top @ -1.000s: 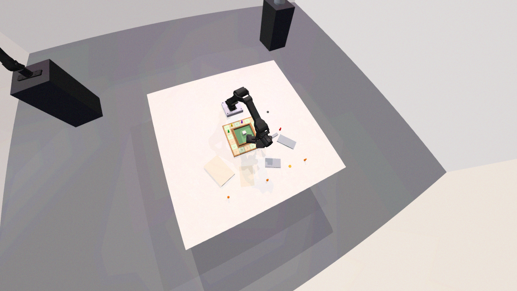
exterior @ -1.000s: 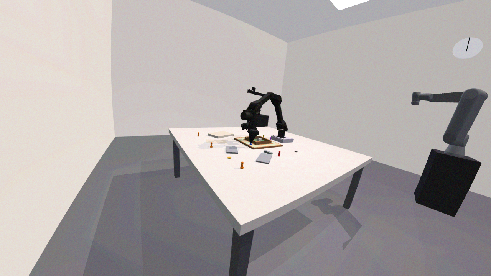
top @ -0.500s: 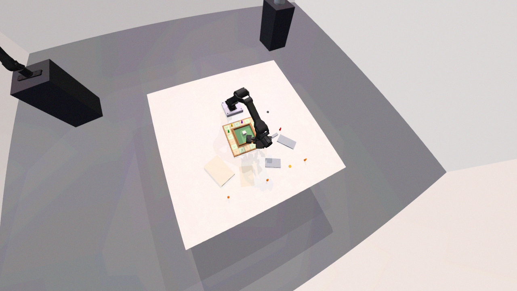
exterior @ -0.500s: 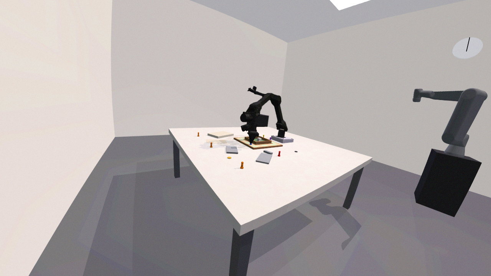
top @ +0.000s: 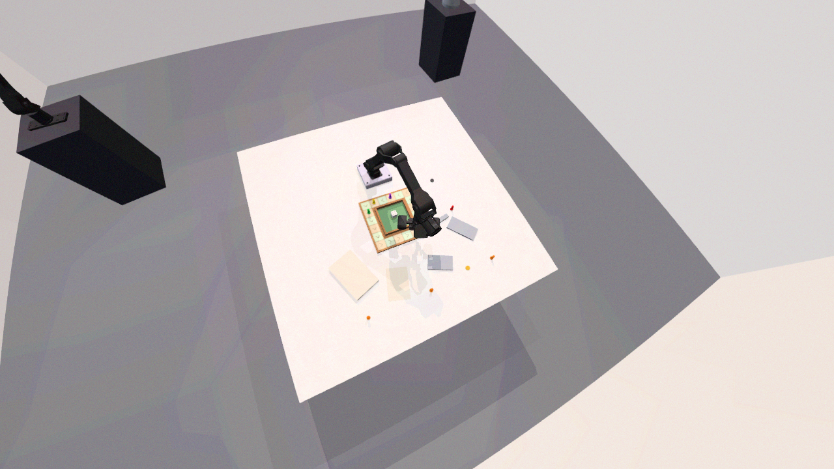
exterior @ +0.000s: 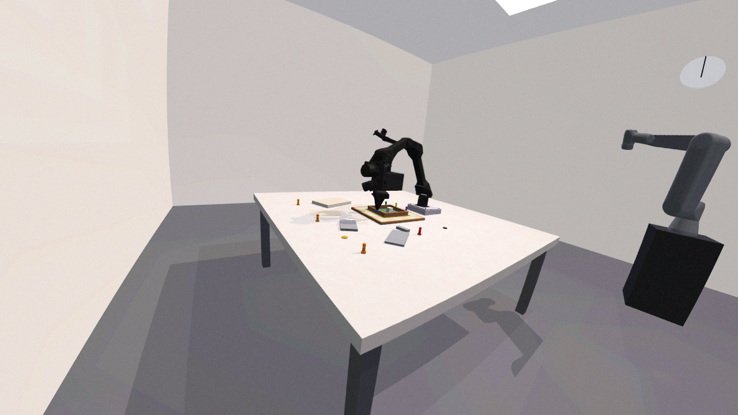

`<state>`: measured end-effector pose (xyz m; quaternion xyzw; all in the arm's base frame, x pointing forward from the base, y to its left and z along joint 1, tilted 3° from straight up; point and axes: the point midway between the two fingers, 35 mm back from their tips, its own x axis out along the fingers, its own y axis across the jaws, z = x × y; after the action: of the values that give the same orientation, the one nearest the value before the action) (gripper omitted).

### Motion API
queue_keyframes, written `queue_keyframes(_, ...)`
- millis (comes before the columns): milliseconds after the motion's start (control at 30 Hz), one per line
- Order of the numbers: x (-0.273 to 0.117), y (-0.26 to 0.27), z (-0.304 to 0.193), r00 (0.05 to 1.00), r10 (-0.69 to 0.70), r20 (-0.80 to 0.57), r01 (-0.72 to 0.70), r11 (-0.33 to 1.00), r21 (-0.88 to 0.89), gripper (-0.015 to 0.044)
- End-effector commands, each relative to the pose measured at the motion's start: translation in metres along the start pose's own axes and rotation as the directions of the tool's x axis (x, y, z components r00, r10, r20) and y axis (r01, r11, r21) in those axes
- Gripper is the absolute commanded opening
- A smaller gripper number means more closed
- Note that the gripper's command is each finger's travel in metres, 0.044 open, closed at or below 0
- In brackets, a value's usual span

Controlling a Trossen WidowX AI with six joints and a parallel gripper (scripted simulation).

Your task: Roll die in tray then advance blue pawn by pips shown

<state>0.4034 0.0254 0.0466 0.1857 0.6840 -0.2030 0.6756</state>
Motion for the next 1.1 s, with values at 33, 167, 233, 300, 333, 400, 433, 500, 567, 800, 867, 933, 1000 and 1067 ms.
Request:
queue_keyframes(33, -0.026, 0.002, 0.002, 1.0, 0.008, 0.005, -0.008, 1.0, 0.005, 0.0)
queue_keyframes(167, -0.046, 0.002, 0.001, 1.0, 0.008, 0.005, -0.008, 1.0, 0.005, 0.0)
queue_keyframes(233, -0.057, 0.001, 0.001, 1.0, 0.008, 0.005, -0.008, 1.0, 0.005, 0.0)
queue_keyframes(300, -0.067, 0.0, 0.0, 1.0, 0.008, 0.005, -0.008, 1.0, 0.005, 0.0)
queue_keyframes(333, -0.072, 0.0, -0.001, 1.0, 0.008, 0.005, -0.008, 1.0, 0.005, 0.0)
queue_keyframes(400, -0.083, -0.001, -0.002, 1.0, 0.007, 0.005, -0.007, 1.0, 0.005, 0.0)
queue_keyframes(433, -0.088, -0.002, -0.003, 1.0, 0.007, 0.005, -0.007, 1.0, 0.005, 0.0)
queue_keyframes(500, -0.094, -0.002, -0.004, 1.0, 0.007, 0.004, -0.007, 1.0, 0.005, 0.0)
queue_keyframes(567, -0.095, -0.003, -0.004, 1.0, 0.007, 0.004, -0.007, 1.0, 0.005, 0.0)
queue_keyframes(800, -0.088, 0.001, -0.019, 1.0, 0.008, 0.003, -0.008, 1.0, 0.005, 0.0)
queue_keyframes(867, -0.086, 0.002, -0.024, 1.0, 0.008, 0.003, -0.008, 1.0, 0.005, 0.0)
queue_keyframes(933, -0.083, 0.003, -0.03, 1.0, 0.008, 0.002, -0.008, 1.0, 0.005, 0.0)
queue_keyframes(1000, -0.081, 0.003, -0.035, 1.0, 0.008, 0.002, -0.008, 1.0, 0.005, 0.0)
queue_keyframes(1067, -0.078, 0.004, -0.041, 1.0, 0.008, 0.001, -0.008, 1.0, 0.005, 0.0)
